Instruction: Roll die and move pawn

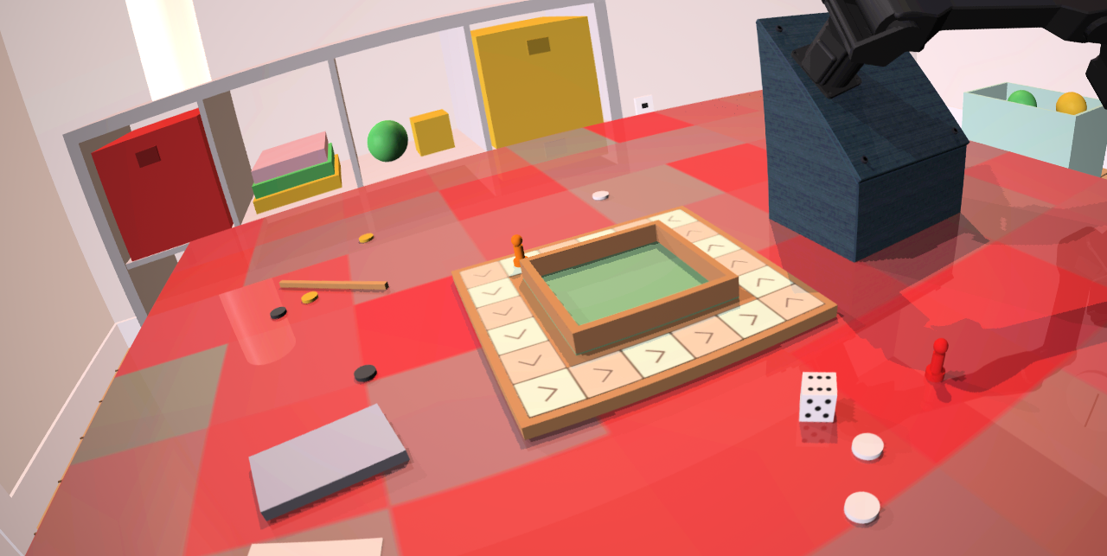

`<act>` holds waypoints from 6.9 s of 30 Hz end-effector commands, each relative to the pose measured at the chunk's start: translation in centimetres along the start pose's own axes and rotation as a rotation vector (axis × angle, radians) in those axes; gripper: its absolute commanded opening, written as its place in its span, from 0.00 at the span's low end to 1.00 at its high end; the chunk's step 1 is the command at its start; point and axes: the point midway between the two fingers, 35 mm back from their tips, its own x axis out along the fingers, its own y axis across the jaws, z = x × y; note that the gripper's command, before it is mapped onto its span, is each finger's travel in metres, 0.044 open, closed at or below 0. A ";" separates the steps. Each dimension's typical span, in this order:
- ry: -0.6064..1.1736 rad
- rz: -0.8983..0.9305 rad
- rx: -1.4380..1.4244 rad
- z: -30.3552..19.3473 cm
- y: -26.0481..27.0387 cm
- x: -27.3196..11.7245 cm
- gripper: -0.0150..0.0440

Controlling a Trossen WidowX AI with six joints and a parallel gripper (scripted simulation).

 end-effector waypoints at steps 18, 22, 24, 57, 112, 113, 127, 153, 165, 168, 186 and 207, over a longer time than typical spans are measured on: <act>0.063 -0.195 -0.074 12.5 -10.6 7.2 0.72; 0.070 -0.251 -0.078 16.2 -12.9 8.1 0.72; 0.072 -0.274 -0.079 17.7 -13.7 8.3 0.72; 0.088 -0.811 -0.044 50.0 -24.6 -2.8 0.72; -1.003 -1.640 1.096 61.6 -15.2 -58.5 0.72; -1.003 -1.640 1.097 61.5 -15.5 -58.6 0.72; -1.002 -1.640 1.096 61.2 -17.3 -59.0 0.72; -1.002 -1.640 1.097 60.9 -18.3 -59.2 0.25; -1.001 -1.651 1.096 63.2 -11.3 -57.5 0.25; -1.001 -1.649 1.096 63.5 -9.4 -56.8 0.25; -1.221 -1.609 1.214 63.1 -6.8 -62.8 0.25; -1.627 -1.378 1.503 57.5 -5.0 -74.6 0.25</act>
